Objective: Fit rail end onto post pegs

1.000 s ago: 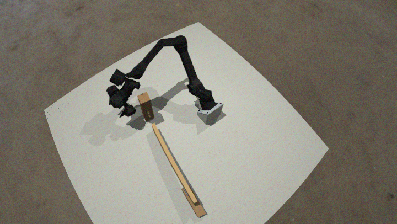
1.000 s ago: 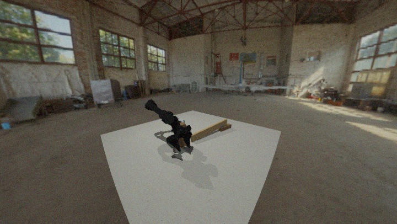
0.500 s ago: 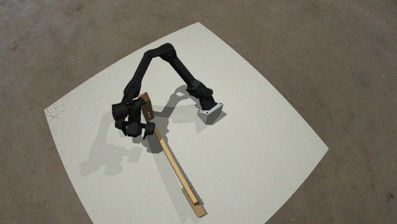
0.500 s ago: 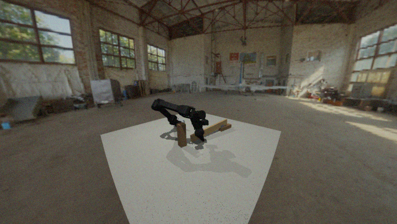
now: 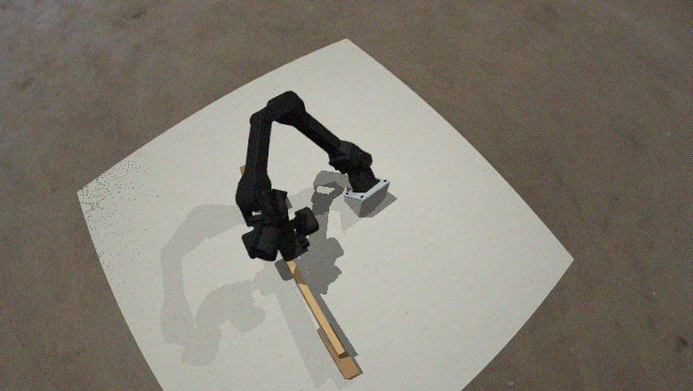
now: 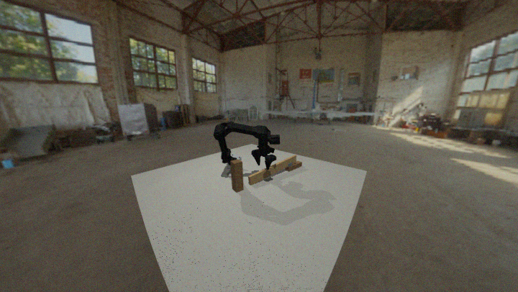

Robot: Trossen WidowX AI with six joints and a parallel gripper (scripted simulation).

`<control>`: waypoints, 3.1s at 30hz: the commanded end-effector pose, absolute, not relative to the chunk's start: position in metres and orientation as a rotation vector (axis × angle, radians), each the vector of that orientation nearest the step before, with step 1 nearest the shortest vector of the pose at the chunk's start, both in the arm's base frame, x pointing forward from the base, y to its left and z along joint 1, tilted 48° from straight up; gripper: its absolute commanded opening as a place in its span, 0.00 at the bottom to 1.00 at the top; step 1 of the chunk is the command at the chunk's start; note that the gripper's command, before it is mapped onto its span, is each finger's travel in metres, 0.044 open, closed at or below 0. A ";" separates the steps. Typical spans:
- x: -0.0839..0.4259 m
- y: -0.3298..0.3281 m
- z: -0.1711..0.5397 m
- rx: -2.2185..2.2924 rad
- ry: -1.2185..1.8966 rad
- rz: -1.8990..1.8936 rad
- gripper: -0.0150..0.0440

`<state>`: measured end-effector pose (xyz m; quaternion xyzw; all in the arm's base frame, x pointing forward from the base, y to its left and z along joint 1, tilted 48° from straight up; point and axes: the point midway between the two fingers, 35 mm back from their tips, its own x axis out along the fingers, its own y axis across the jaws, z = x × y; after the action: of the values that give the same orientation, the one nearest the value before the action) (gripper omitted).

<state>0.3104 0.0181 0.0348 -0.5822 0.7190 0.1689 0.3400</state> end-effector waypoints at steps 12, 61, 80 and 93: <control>0.310 0.005 0.024 -1.523 1.885 0.431 1.00; 0.303 -0.034 -0.010 -1.525 1.887 0.427 0.37; 0.303 -0.034 -0.010 -1.524 1.887 0.427 0.25; 0.304 -0.029 -0.006 -1.524 1.887 0.428 0.25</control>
<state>0.3027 -0.0327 -0.0074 -0.5822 0.7246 0.1627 0.3310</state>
